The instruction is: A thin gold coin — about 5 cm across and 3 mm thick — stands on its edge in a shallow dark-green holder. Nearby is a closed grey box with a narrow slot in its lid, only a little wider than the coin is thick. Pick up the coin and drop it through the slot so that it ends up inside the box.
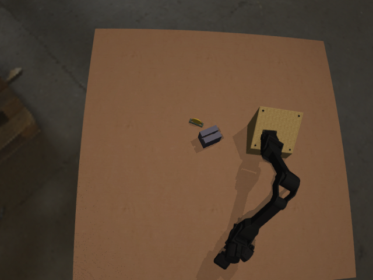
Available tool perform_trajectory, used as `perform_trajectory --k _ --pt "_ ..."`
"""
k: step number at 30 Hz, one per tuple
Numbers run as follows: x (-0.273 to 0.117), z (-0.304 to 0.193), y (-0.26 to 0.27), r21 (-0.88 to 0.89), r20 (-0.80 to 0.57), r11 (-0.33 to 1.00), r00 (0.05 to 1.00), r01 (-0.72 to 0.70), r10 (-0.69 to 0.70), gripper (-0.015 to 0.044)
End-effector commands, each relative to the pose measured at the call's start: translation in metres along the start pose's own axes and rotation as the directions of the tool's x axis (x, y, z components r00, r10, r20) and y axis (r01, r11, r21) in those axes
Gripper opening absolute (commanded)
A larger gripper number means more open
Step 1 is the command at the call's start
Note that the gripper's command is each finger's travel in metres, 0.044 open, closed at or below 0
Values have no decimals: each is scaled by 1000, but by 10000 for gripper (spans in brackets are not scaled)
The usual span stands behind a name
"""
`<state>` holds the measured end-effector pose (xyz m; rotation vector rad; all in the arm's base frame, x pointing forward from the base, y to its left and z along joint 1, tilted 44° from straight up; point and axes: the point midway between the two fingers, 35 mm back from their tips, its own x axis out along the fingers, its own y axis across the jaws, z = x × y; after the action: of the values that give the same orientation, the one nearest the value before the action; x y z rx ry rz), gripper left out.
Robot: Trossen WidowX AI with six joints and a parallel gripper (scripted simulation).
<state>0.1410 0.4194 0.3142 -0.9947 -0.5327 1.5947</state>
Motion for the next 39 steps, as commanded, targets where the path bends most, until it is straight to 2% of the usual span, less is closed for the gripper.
perform_trajectory --k 1,7,12,18,23,28,32,36,39 --pt "-9 -58 -7 139 -113 990 994 10 6 161" --pt "-41 -158 -8 372 -298 925 953 73 45 161" --pt "-76 -238 11 589 -410 792 904 158 124 161" --pt "-136 -322 49 792 -492 519 840 322 230 161" --pt "-193 -377 97 864 -504 205 800 460 327 161" --pt "-251 -412 152 814 -471 -148 788 561 397 161" --pt "-299 -426 203 678 -425 -440 803 588 419 161" --pt "-341 -428 255 465 -371 -701 838 541 401 161" --pt "-365 -422 289 287 -335 -840 869 461 363 161"
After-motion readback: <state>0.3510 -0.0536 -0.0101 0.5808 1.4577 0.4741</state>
